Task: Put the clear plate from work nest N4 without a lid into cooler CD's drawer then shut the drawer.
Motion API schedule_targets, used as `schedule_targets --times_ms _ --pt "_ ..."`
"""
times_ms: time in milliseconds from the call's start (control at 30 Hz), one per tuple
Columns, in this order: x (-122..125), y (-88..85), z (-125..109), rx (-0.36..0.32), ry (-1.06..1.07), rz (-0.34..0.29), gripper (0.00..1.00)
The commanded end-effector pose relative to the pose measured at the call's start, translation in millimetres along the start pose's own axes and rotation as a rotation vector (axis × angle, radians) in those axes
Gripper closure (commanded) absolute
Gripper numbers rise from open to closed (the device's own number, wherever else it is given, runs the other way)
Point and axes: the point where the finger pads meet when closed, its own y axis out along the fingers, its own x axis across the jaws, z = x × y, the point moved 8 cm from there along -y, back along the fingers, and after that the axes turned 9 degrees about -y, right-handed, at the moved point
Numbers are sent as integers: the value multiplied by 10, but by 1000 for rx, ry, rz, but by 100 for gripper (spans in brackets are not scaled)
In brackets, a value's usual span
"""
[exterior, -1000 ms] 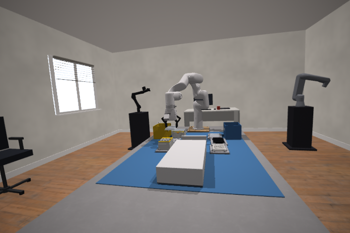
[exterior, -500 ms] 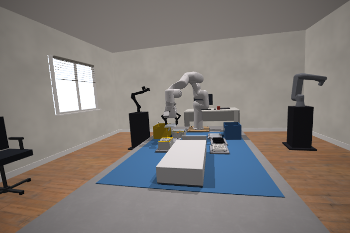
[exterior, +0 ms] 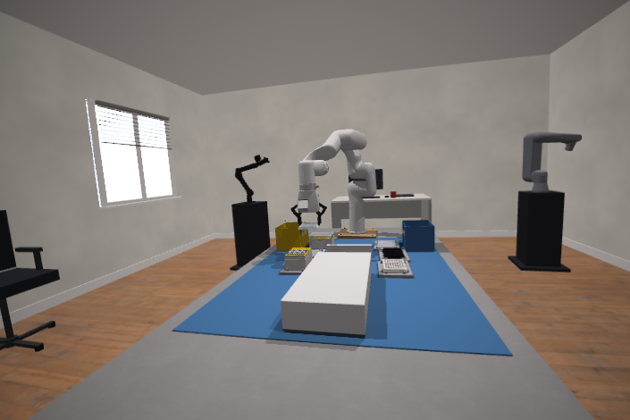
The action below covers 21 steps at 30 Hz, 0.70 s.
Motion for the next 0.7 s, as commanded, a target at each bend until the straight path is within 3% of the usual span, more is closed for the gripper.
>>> schedule_targets --times_ms 0,667 --pt "-60 -21 86 5 -131 -1 100" --pt "-375 -23 450 5 -731 -2 100"
